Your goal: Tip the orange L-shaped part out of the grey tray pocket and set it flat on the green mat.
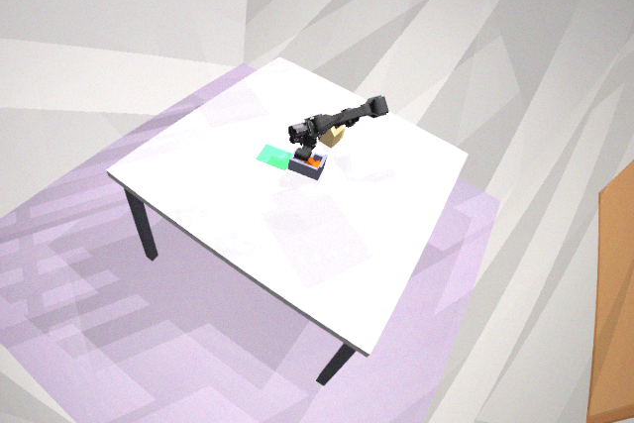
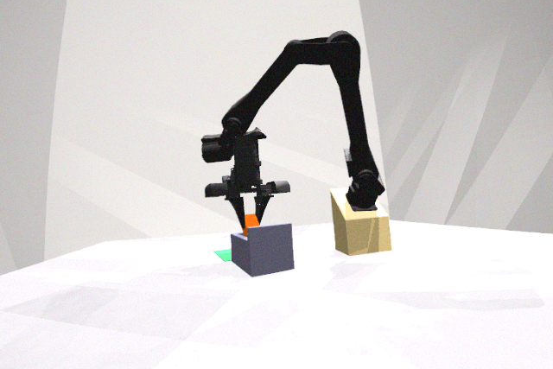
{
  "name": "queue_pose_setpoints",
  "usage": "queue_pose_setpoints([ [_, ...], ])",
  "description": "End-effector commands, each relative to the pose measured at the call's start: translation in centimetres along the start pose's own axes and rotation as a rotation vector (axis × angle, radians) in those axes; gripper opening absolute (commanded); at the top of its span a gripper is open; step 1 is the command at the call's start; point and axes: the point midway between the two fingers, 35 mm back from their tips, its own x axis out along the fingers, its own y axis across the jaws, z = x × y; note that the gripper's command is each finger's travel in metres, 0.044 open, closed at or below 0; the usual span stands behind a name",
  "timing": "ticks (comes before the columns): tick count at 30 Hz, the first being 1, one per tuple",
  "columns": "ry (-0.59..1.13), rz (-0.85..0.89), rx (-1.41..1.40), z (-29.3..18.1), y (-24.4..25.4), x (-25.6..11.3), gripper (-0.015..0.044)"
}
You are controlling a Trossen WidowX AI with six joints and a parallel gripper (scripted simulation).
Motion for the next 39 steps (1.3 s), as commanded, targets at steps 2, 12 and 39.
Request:
queue_pose_setpoints([
  [2,-0.001,0.004,-0.003,0.0,0.1,-0.9,0.0],
  [12,-0.001,0.004,-0.002,0.0,0.1,-2.4,0.0],
  [39,-0.002,0.003,-0.001,0.0,0.1,-6.7,0.0],
])
